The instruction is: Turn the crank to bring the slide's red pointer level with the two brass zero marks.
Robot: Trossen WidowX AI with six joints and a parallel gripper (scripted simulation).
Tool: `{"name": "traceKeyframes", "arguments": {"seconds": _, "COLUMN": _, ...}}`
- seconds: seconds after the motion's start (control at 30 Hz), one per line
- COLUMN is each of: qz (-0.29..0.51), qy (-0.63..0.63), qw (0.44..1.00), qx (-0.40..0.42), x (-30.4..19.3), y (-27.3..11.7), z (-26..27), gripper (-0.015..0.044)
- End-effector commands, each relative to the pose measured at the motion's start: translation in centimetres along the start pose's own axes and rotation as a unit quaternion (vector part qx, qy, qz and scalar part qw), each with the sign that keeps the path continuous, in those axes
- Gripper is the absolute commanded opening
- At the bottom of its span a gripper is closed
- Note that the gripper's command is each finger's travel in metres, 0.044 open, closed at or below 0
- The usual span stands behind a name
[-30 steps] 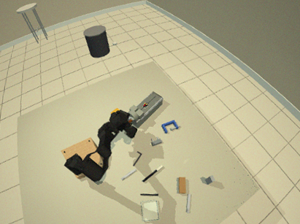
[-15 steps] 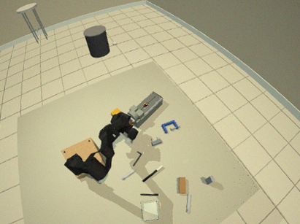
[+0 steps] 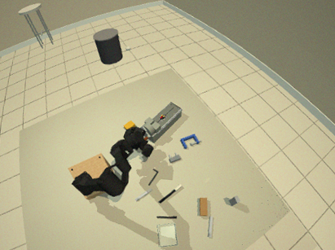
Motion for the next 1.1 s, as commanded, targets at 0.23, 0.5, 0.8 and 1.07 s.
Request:
{"name": "traceKeyframes", "arguments": {"seconds": 0.23, "qz": 0.001, "qy": -0.001, "qw": 1.000, "qx": 0.005, "x": -0.5, "y": 0.8, "z": 1.6, "gripper": 0.0000}}
{"name": "traceKeyframes", "arguments": {"seconds": 0.5, "qz": 0.001, "qy": -0.001, "qw": 1.000, "qx": 0.005, "x": -0.4, "y": 0.9, "z": 2.6, "gripper": 0.0000}}
{"name": "traceKeyframes", "arguments": {"seconds": 0.8, "qz": 0.001, "qy": -0.001, "qw": 1.000, "qx": 0.005, "x": -0.2, "y": 0.8, "z": 3.3, "gripper": 0.0000}}
{"name": "traceKeyframes", "arguments": {"seconds": 1.07, "qz": 0.001, "qy": -0.001, "qw": 1.000, "qx": 0.005, "x": 0.0, "y": 0.7, "z": 3.6, "gripper": 0.0000}}
Point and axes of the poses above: the point midway between the two fingers, 35 mm back from their tips, its own y axis out along the fingers, its own z axis across the jaws, x = y × z, the point moved 2 cm from there along -y, back along the fingers, and after that the axes turned 13 degrees about -y, right-handed, at the moved point
